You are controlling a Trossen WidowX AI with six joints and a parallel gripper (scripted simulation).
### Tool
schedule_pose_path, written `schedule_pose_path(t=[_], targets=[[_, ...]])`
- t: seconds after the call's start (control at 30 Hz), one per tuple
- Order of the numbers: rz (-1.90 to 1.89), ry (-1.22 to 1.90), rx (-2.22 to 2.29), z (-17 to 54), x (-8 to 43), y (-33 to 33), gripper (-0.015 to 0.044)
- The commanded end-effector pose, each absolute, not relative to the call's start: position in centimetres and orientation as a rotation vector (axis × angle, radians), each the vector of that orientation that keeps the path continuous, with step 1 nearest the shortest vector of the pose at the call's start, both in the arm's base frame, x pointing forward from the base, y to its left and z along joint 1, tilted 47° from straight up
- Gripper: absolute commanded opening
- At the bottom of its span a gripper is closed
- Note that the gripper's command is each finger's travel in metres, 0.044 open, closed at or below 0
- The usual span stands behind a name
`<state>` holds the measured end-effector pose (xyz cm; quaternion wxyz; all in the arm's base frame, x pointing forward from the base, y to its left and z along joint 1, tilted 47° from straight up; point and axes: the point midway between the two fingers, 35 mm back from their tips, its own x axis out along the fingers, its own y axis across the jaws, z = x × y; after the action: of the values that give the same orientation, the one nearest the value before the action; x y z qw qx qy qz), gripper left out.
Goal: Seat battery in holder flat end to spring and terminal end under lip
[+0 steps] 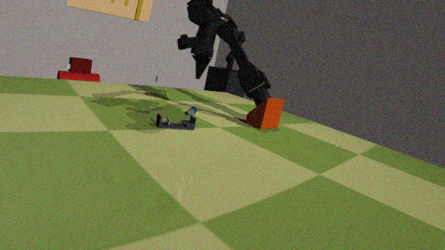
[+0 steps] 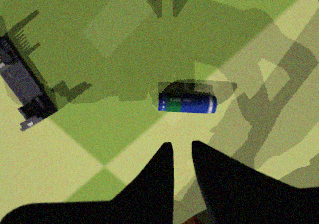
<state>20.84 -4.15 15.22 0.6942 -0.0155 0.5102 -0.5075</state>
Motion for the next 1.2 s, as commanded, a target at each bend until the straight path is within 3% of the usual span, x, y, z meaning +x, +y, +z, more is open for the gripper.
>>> schedule_pose_path(t=[0.0, 0.13, 0.53, 1.17], targets=[[-1.022, 1.247, -0.185, 14.7, 20.6, -5.0, 0.0131], [-0.811, 1.412, -0.437, 13.9, 20.3, -6.2, 0.0225], [-0.104, 1.742, -1.139, 11.8, 19.0, -9.5, 0.0225], [-0.091, 1.745, -1.147, 11.0, 19.1, -10.3, 0.0225]])
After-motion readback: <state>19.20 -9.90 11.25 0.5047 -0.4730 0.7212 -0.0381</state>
